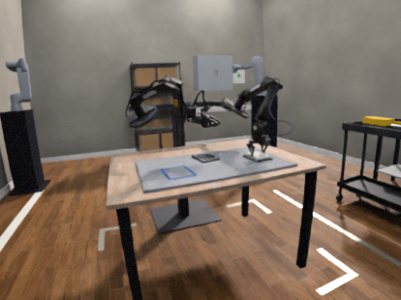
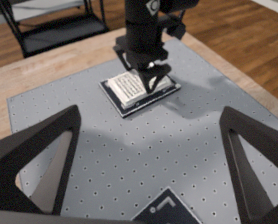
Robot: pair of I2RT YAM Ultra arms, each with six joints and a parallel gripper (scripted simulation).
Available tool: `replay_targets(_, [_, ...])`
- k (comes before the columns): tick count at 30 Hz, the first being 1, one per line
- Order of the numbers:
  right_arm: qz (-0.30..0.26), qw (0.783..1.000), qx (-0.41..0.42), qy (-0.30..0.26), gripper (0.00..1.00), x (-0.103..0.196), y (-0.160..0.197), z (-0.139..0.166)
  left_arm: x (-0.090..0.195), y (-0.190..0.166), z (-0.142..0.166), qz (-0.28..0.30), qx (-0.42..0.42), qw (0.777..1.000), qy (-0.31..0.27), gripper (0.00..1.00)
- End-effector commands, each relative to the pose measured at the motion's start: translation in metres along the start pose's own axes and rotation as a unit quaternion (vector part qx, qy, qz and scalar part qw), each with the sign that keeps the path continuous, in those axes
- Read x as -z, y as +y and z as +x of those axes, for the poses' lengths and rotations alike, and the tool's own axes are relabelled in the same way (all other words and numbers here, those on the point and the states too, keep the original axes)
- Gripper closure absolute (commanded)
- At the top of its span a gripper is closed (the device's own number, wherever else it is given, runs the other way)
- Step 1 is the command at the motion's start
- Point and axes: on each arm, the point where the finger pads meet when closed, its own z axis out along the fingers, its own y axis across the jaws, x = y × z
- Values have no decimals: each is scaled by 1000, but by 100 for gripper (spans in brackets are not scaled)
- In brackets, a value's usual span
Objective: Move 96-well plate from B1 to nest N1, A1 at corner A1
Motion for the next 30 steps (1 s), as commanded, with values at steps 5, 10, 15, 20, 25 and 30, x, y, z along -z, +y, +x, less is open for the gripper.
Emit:
replay_targets(5, [1,1000,1,-18,0,-4,-2,-16,4,0,1,-6,-1,1000,-6,0])
replay_targets(10, [1,1000,1,-18,0,-4,-2,-16,13,0,8,-9,-7,1000,1,0])
replay_targets(15, [1,1000,1,-18,0,-4,-2,-16,26,0,8,-9,-7,1000,1,0])
replay_targets(20, [1,1000,1,-18,0,-4,-2,-16,32,1,8,-9,-7,1000,1,0])
replay_targets(25, [1,1000,1,-18,0,-4,-2,-16,58,1,9,-10,-7,1000,0,0])
replay_targets(30, [1,1000,1,-18,0,-4,-2,-16,109,1,1,-8,-1,1000,-10,0])
